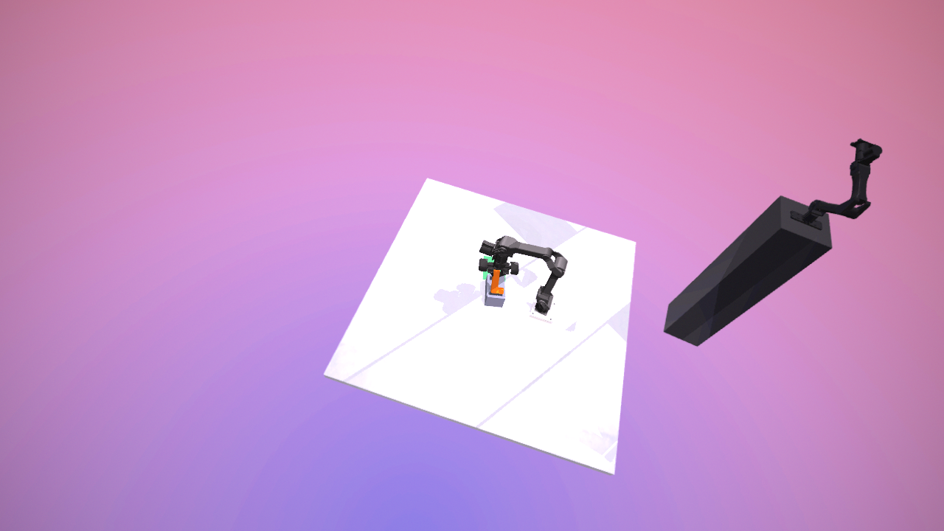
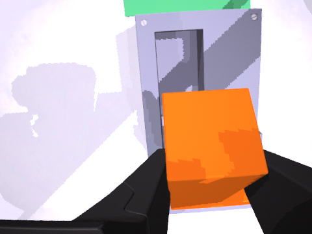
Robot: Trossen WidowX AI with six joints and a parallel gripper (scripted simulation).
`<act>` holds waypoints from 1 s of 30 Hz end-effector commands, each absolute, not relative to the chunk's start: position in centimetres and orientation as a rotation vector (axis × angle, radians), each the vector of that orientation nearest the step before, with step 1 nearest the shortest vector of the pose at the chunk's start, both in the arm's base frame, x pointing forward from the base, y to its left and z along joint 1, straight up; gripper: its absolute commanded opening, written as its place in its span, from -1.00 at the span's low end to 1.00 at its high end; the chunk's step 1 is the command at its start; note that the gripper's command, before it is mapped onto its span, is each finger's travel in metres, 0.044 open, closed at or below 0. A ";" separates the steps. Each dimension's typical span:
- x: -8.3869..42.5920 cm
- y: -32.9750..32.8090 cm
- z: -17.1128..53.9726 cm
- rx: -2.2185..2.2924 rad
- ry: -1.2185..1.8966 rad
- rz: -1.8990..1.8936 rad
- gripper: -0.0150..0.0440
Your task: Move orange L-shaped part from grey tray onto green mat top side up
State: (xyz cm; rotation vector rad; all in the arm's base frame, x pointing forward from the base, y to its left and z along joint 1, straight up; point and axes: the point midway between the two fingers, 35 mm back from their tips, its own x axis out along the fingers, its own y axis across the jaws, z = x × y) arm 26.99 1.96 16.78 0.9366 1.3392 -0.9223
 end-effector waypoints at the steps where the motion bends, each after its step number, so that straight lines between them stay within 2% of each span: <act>1: 27.0 2.0 17.0 0.945 1.337 -0.918 -0.49; 12: 27.2 1.4 17.5 0.944 1.337 -0.918 -0.49; 30: 29.2 -6.0 17.3 0.939 1.331 -0.922 -0.49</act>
